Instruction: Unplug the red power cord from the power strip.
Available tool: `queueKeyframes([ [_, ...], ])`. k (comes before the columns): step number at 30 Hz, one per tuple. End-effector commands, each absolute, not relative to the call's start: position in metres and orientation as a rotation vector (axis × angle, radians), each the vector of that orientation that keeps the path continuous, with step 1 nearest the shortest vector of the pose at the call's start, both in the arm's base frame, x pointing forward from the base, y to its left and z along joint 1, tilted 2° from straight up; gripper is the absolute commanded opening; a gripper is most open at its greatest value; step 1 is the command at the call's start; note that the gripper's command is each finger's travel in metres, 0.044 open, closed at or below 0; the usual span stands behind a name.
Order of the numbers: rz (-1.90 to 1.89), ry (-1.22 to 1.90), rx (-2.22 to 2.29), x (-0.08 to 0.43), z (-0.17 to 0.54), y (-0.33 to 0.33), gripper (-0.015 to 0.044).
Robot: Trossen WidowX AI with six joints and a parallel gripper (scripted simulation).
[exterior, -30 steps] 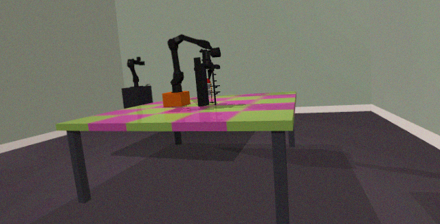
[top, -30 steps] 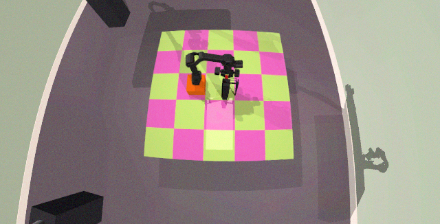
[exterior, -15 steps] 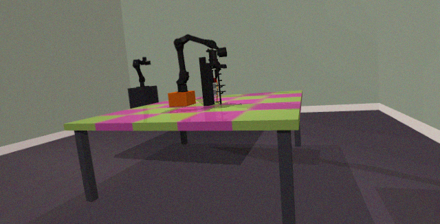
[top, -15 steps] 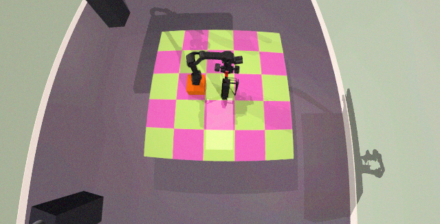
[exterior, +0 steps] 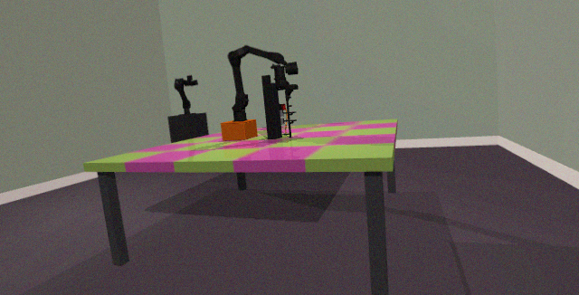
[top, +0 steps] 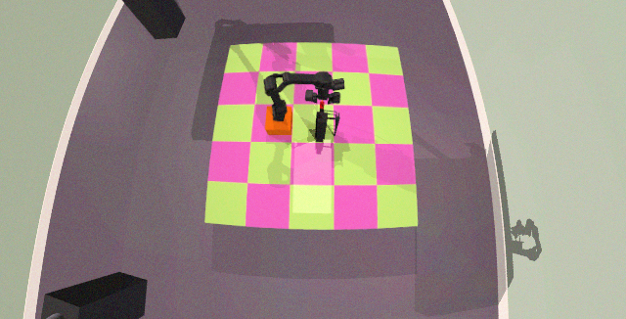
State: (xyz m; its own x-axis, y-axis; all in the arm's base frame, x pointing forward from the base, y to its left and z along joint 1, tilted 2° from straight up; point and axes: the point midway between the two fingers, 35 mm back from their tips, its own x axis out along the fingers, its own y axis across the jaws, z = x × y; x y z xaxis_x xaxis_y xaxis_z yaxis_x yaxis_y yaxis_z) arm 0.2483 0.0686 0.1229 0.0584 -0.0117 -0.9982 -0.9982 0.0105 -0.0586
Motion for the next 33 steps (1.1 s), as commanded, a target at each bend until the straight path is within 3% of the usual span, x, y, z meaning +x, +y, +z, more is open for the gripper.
queueKeyframes([
  [1, 1.159, 1.172, -1.237, 0.249, 0.124, 0.075, 0.0394],
  [3, 1.159, 1.171, -1.236, 0.25, 0.127, 0.087, 0.044],
  [9, 1.162, 1.168, -1.232, 0.248, 0.135, 0.13, 0.044],
  [33, 1.162, 1.168, -1.232, 0.248, 0.135, 0.13, 0.044],
])
